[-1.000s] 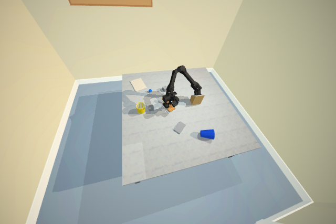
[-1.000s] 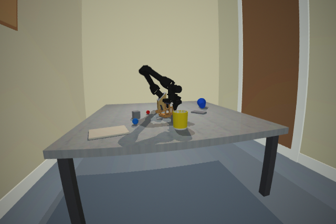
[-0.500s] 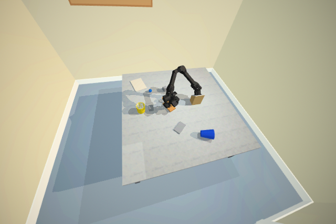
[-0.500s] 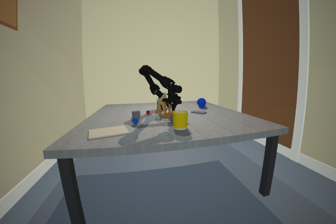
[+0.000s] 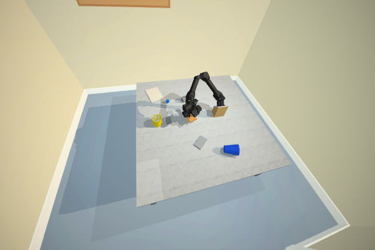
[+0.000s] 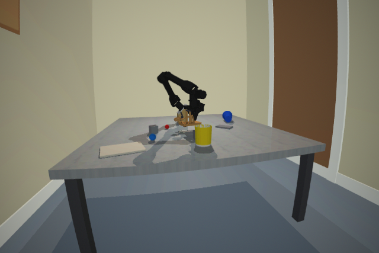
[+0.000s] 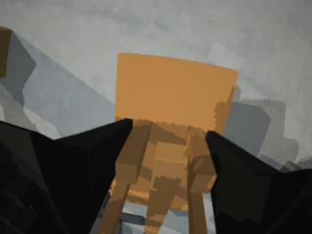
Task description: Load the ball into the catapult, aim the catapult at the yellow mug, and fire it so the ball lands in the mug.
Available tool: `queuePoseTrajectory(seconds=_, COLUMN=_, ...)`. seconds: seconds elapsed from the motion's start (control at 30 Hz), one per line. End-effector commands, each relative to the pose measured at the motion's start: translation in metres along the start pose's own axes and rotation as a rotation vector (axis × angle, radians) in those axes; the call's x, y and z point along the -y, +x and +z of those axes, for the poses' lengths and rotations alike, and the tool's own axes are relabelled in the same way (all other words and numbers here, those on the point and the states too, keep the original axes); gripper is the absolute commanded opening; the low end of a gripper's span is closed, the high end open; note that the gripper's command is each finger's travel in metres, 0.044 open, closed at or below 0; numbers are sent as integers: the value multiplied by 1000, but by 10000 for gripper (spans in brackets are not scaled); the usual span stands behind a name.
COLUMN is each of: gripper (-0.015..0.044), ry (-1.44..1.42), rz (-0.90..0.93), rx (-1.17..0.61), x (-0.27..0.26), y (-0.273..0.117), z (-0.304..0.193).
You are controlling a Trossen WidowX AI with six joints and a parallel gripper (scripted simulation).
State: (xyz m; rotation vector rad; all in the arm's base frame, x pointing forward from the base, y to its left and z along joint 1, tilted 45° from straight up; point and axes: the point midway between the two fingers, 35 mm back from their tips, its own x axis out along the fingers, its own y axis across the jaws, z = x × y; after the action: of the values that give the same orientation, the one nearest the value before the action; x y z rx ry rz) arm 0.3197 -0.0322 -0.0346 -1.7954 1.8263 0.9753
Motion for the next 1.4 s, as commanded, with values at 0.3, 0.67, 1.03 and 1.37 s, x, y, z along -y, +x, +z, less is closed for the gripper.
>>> queuePoseTrajectory(seconds=0.3, gripper=0, ry=452, rz=-17, rx=4, x=7, y=-6, z=-1)
queuePoseTrajectory(seconds=0.67, gripper=0, ry=820, rz=-18, rx=6, x=21, y=-5, z=-5)
queuePoseTrajectory(seconds=1.03, gripper=0, ry=843, rz=-18, rx=6, x=27, y=-5, z=-9)
queuePoseTrajectory(seconds=1.37, gripper=0, ry=843, rz=-18, rx=6, x=28, y=8, z=-9)
